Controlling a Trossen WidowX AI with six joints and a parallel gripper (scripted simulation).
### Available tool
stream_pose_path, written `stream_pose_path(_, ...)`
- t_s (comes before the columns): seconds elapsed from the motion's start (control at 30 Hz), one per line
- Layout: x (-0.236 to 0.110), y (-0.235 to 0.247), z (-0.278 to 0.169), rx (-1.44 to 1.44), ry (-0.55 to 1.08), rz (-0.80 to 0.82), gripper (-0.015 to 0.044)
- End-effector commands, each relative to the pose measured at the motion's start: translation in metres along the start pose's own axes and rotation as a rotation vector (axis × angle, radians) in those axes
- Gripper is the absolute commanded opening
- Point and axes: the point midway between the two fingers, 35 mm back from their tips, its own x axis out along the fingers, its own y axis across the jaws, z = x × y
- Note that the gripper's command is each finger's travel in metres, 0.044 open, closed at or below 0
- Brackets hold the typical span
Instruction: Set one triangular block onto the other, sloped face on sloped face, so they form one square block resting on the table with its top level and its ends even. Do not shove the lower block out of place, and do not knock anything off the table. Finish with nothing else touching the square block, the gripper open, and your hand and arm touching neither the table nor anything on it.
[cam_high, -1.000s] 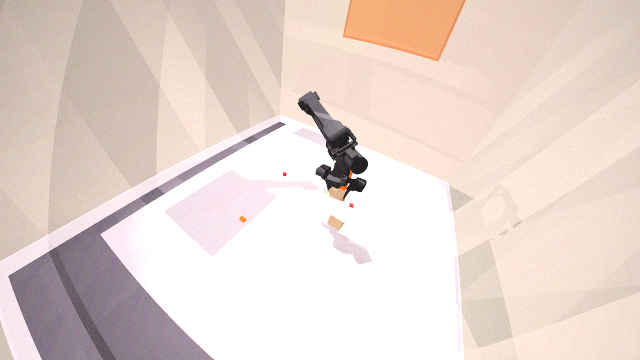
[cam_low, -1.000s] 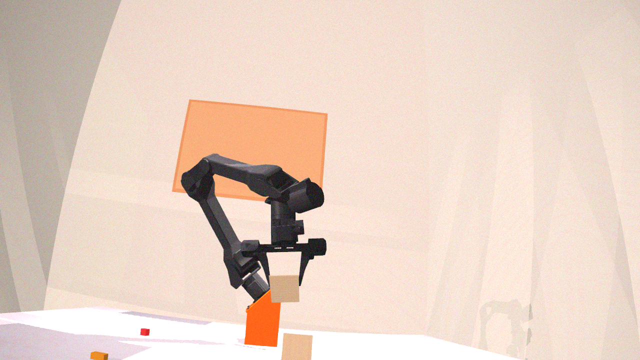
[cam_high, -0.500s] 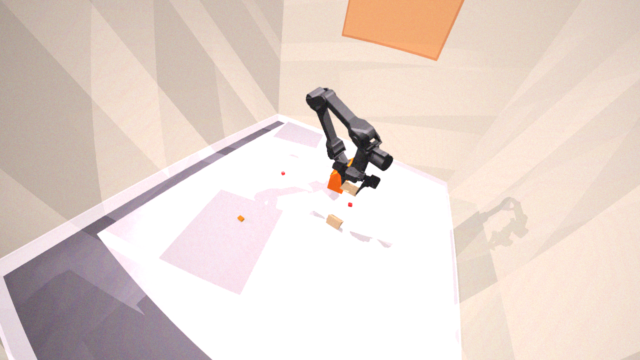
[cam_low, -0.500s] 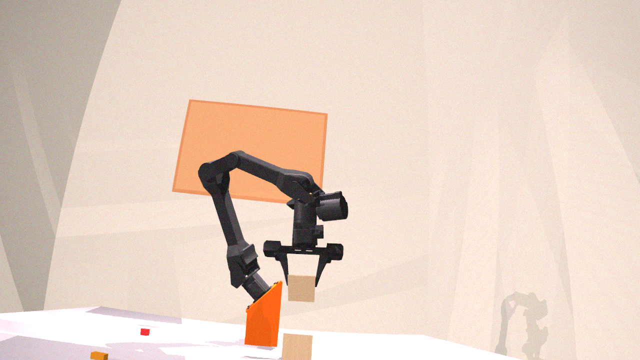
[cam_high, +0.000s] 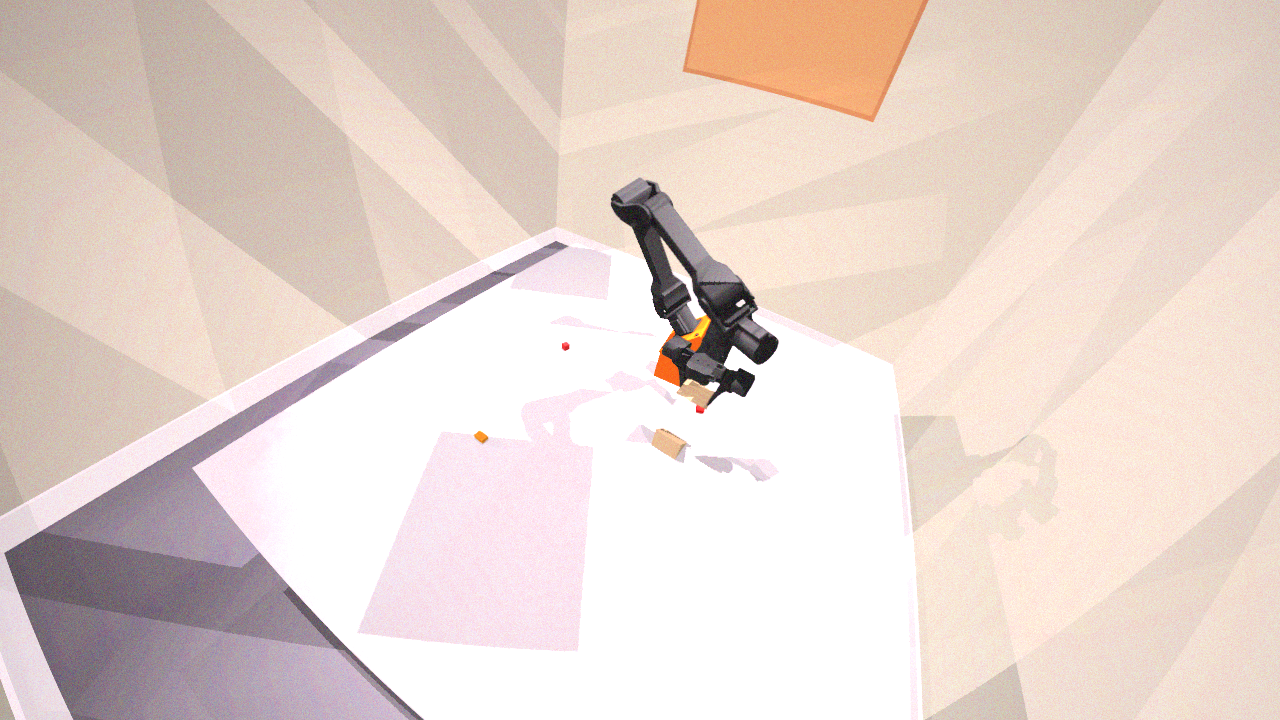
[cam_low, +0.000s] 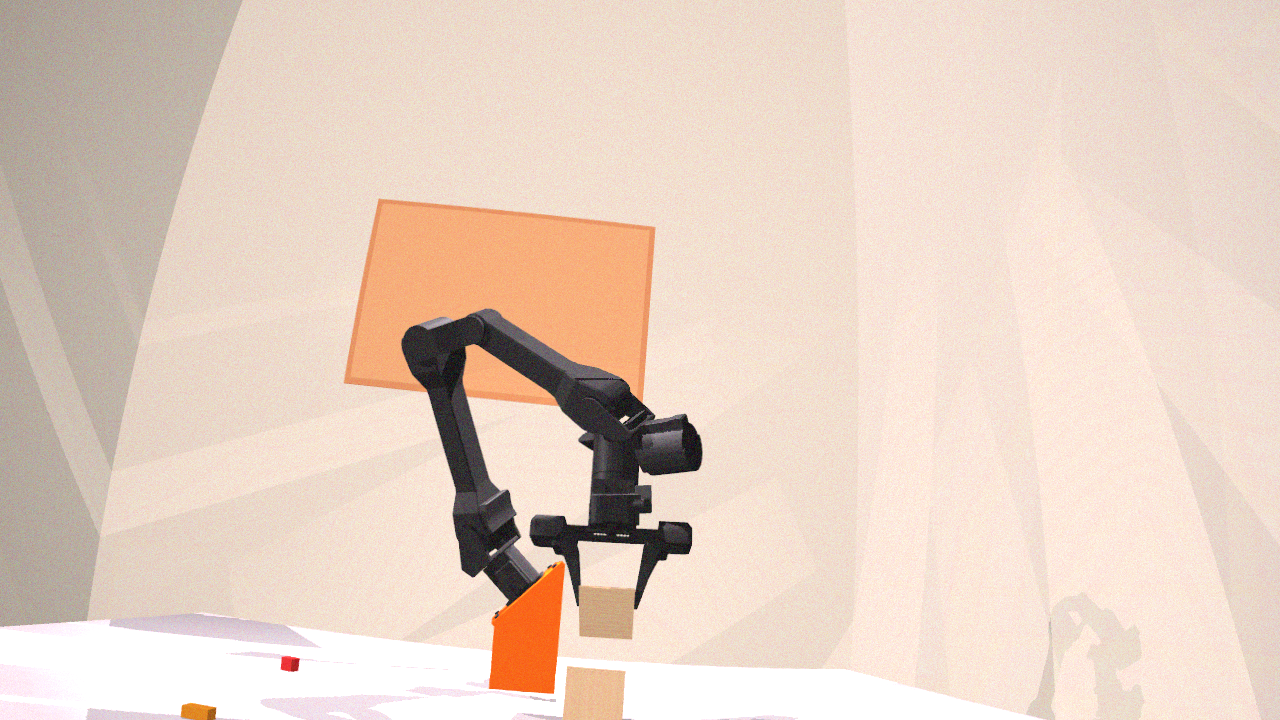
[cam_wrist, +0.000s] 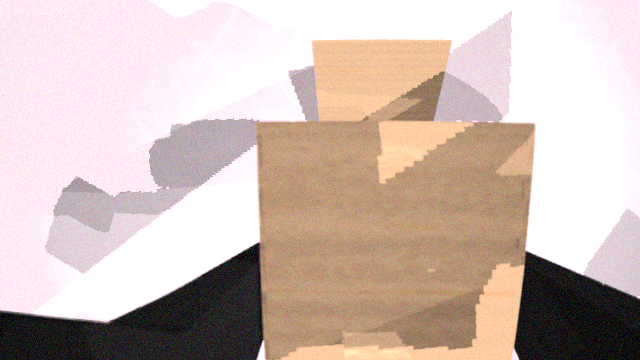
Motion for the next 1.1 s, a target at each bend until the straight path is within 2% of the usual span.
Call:
stream_pose_path(0.0,0.017,-0.002,0.002,-0.012,-0.004,-0.010,0.0000)
stream_pose_path(0.5,0.066,-0.006,0.015,-0.008,-0.007,-0.018,0.0000)
stream_pose_path(1.07,0.068,-0.006,0.016,-0.010,-0.012,-0.021,0.0000)
